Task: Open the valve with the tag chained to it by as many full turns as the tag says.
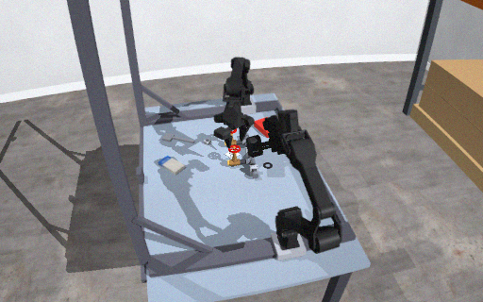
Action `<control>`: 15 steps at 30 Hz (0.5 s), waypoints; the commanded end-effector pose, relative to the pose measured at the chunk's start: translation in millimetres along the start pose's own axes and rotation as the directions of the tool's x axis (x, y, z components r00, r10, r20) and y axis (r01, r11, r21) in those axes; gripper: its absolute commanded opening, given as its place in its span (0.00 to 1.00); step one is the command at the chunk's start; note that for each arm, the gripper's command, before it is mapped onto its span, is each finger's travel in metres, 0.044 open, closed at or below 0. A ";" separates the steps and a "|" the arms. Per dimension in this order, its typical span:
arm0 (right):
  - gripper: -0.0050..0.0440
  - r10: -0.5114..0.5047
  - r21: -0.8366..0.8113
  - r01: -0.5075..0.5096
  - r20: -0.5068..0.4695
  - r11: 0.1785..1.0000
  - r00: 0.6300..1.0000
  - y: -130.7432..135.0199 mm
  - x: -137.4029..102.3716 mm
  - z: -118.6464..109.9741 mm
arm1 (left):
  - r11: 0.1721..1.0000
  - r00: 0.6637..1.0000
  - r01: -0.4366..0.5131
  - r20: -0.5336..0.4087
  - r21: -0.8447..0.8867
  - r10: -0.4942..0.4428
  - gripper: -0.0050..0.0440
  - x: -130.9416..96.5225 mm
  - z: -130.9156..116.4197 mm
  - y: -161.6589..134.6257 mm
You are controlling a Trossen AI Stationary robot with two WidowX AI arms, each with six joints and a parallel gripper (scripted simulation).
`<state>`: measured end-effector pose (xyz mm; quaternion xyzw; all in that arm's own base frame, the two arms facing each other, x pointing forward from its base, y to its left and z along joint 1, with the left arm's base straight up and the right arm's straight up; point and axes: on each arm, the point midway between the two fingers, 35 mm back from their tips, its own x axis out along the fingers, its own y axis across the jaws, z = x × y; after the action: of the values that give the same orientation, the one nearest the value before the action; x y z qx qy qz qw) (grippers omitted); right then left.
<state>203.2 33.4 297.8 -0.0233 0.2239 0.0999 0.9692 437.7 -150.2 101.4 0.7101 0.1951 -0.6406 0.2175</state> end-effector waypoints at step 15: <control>0.92 -0.001 -0.001 0.001 0.012 1.000 1.000 -0.3 -2.6 4.4 | 0.999 1.000 -0.016 0.006 0.030 0.015 0.67 25.5 -1.9 5.9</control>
<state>203.2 33.4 297.8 -0.0233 0.2239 0.0999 0.9692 441.5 -152.6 68.7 0.7058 0.1864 -0.6516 0.2060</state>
